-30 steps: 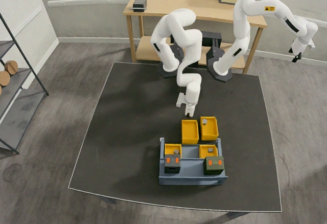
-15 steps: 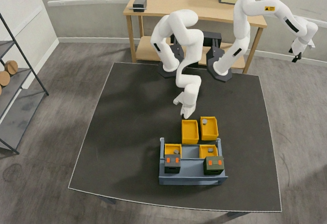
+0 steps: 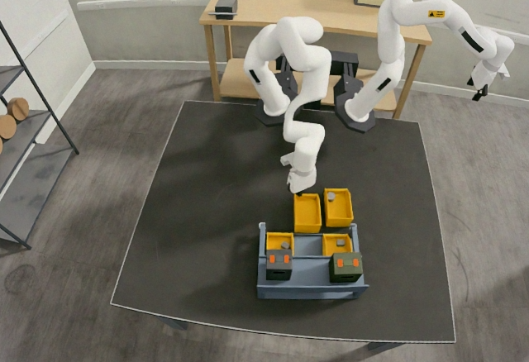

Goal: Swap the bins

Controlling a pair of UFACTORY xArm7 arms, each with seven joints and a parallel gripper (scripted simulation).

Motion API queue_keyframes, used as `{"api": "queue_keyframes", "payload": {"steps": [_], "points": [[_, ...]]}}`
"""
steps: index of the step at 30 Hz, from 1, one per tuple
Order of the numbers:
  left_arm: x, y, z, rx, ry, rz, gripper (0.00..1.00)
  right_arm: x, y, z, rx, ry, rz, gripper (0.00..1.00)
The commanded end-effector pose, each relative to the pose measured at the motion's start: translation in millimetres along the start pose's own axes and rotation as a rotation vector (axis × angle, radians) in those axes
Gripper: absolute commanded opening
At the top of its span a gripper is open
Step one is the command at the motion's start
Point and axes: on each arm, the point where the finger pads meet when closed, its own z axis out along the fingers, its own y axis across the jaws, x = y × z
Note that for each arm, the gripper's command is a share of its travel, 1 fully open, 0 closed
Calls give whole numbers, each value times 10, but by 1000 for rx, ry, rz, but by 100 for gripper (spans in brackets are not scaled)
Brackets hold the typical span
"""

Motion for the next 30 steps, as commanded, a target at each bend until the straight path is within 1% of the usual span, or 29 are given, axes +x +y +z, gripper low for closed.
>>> {"api": "queue_keyframes", "payload": {"steps": [1, 3, 5, 12, 17, 18, 30], "points": [[10, -1, -16, -1, 4, -1, 100, -79, -77, -87, 4, 1, 170, 0], [10, -1, -16, -1, 4, -1, 100, -79, -77, -87, 4, 1, 170, 0], [10, -1, -16, -1, 4, -1, 100, -123, -119, -141, 1, -5, 274, 0], [10, -1, -16, -1, 4, -1, 100, -211, -188, -251, -9, -17, 461, 0], [10, -1, -16, -1, 4, -1, 100, -228, -199, -273, -12, -20, 497, 0], [10, -1, -16, -1, 4, -1, 100, -228, -199, -273, -12, -20, 497, 27], [10, -1, -16, -1, 4, -1, 100, -228, -199, -273, -12, -20, 497, 27]]}}
